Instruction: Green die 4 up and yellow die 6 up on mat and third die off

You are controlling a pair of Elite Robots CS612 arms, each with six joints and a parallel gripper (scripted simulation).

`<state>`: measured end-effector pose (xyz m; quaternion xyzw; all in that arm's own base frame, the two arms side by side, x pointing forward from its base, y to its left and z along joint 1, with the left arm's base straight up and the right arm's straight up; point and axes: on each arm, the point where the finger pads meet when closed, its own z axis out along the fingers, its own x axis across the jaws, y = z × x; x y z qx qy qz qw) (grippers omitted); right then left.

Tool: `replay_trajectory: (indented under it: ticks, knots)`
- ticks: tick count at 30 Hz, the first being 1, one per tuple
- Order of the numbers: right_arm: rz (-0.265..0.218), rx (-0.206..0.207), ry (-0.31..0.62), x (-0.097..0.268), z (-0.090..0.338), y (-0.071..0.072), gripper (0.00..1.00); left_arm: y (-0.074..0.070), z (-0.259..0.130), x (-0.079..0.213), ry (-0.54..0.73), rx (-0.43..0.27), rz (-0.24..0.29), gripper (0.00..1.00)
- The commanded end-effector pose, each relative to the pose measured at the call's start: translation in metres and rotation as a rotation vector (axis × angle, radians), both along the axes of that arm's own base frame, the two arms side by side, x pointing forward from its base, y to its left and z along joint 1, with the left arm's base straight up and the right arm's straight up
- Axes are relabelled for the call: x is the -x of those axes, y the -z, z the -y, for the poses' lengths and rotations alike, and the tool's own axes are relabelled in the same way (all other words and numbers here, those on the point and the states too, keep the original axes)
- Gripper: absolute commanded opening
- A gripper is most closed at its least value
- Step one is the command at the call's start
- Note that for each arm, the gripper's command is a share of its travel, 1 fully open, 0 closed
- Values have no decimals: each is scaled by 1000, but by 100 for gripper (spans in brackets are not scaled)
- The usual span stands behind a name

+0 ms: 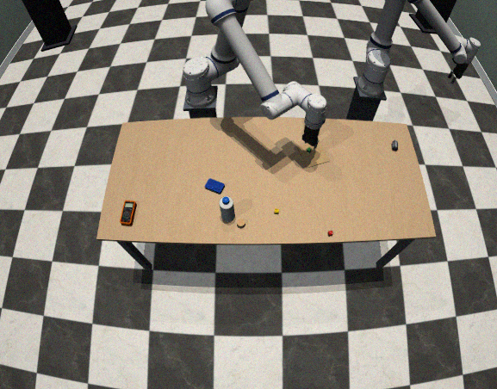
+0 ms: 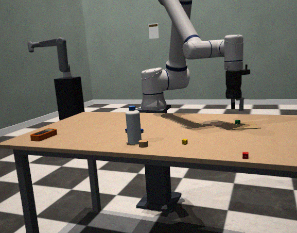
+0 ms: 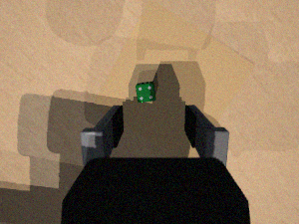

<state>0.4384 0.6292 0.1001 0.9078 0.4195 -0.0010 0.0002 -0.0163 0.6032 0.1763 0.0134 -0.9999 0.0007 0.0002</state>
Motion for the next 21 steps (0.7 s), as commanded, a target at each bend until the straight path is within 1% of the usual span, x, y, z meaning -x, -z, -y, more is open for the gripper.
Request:
replay_trajectory:
  ticks: [1,4,6,7,12,17,18,21]
  knots:
    - [2,-1,81,-12,1,-1,100,-1,-1,0,0,-1,0,100]
    - [2,-1,161,-23,2,-1,100,-1,-1,0,0,-1,0,100]
    - [2,-1,161,-23,2,-1,100,-1,-1,0,0,-1,0,100]
    - [2,-1,190,-27,3,-1,100,-1,-1,0,0,-1,0,100]
    - [2,-1,362,-52,8,-1,100,-1,-1,0,0,-1,0,100]
    - [2,-1,567,-82,15,-1,100,-1,-1,0,0,-1,0,100]
    - [2,-1,569,-82,15,-1,100,-1,-1,0,0,-1,0,100]
    - [2,-1,706,-102,21,-1,100,-1,-1,0,0,-1,0,100]
